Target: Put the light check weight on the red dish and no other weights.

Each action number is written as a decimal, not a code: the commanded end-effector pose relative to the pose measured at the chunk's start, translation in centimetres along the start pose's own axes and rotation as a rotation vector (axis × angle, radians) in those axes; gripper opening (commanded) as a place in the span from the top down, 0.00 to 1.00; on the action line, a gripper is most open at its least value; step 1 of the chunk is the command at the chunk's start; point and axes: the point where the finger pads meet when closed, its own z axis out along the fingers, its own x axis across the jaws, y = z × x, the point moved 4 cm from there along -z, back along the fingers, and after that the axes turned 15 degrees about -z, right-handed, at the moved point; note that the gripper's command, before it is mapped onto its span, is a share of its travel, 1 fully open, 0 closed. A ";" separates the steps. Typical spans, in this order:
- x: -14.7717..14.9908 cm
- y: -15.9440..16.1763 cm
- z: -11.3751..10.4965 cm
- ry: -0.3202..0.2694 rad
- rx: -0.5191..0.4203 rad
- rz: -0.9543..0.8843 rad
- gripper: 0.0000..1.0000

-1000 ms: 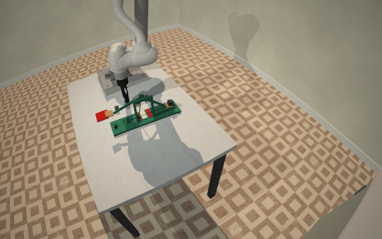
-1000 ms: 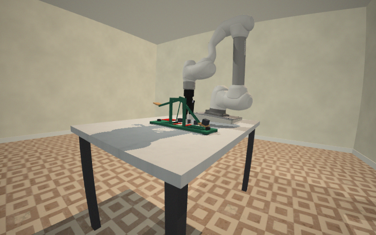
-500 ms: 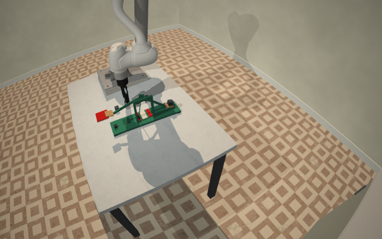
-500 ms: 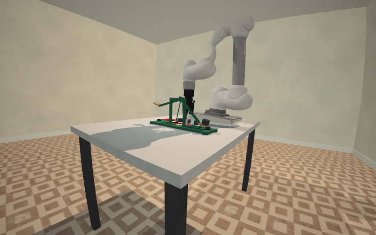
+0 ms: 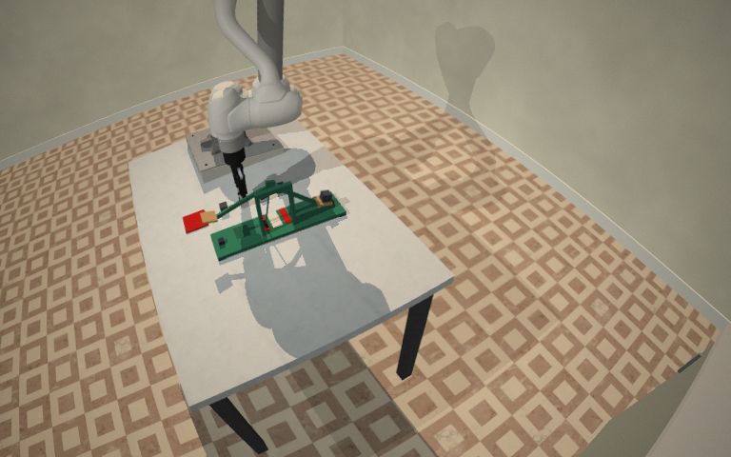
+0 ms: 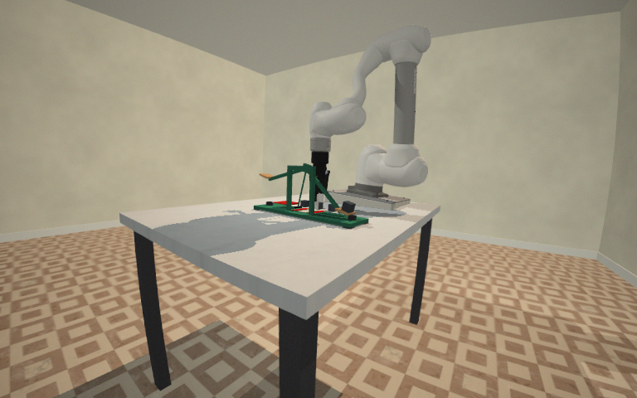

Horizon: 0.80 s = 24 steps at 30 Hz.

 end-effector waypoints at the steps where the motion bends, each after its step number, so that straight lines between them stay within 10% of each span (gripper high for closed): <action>1: 0.0 0.0 0.0 0.000 0.000 0.000 0.76; 24: 0.0 0.0 0.0 0.000 0.000 0.000 0.76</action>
